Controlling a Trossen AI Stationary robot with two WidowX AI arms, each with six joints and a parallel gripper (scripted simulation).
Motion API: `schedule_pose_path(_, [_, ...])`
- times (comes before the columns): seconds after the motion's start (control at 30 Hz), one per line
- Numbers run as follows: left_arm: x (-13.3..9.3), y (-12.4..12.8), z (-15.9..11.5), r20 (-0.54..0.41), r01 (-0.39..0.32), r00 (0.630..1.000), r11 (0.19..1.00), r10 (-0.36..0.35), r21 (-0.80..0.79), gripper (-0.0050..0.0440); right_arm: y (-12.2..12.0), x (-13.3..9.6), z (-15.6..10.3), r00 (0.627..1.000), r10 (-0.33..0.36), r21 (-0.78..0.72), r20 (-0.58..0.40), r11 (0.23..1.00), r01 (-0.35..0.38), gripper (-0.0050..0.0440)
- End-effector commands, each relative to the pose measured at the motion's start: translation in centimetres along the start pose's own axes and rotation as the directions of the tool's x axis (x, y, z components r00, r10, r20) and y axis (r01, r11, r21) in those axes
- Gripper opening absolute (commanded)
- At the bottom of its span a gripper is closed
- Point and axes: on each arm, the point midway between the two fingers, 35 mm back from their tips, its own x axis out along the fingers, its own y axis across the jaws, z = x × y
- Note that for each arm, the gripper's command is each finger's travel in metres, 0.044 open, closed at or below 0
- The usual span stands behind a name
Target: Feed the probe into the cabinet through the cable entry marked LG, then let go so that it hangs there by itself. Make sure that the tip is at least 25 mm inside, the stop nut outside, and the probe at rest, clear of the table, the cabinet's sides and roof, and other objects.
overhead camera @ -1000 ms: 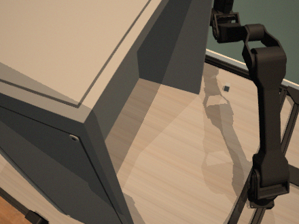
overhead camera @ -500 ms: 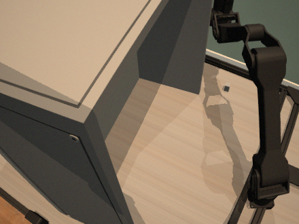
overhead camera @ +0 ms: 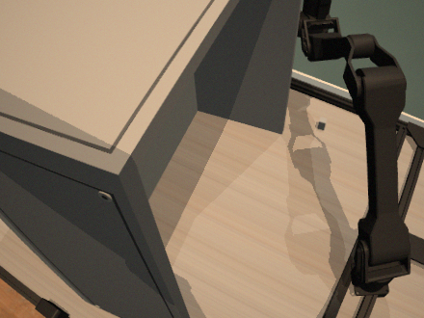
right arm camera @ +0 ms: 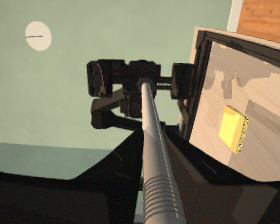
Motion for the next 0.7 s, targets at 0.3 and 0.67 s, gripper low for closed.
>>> schedule_pose_path(0.3, [0.75,-0.6,-0.08,-0.003,0.009,1.0,1.0,-0.009,-0.007,0.0272,0.1,0.01,0.03,1.0,0.001,-0.008,0.002,1.0,-0.001,0.0])
schedule_pose_path(0.67, [0.75,-0.6,-0.08,-0.003,0.009,1.0,1.0,-0.009,-0.007,0.0149,0.1,0.01,0.03,1.0,0.001,-0.008,0.002,1.0,-0.001,0.0])
